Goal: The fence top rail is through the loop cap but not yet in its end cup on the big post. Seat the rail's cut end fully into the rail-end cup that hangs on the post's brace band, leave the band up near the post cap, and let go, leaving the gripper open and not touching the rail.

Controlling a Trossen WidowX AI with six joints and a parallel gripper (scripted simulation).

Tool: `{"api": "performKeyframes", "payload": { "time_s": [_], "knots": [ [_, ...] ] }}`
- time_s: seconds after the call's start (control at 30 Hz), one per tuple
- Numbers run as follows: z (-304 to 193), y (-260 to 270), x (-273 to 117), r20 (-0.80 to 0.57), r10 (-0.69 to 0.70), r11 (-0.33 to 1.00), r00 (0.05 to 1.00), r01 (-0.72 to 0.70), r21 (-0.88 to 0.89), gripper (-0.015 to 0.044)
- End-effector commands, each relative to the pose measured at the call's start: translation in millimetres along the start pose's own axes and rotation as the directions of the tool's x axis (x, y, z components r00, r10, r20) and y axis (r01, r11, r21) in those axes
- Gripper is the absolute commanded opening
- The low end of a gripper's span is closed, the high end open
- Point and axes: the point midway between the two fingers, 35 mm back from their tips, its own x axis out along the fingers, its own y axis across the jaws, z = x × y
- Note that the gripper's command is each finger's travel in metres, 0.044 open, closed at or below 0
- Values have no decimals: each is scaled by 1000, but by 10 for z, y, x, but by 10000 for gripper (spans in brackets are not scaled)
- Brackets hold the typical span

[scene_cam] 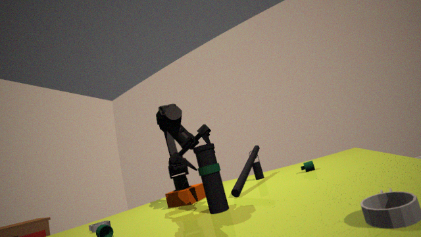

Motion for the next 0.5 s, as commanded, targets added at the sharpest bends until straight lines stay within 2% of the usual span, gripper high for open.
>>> {"api": "performKeyframes", "payload": {
  "time_s": [0.0,0.47],
  "knots": [
    [3,8,71,9,-1,1000,1000,1,6,440],
    [-9,4,300,9,-1,1000,1000,1,6,440]
  ]
}}
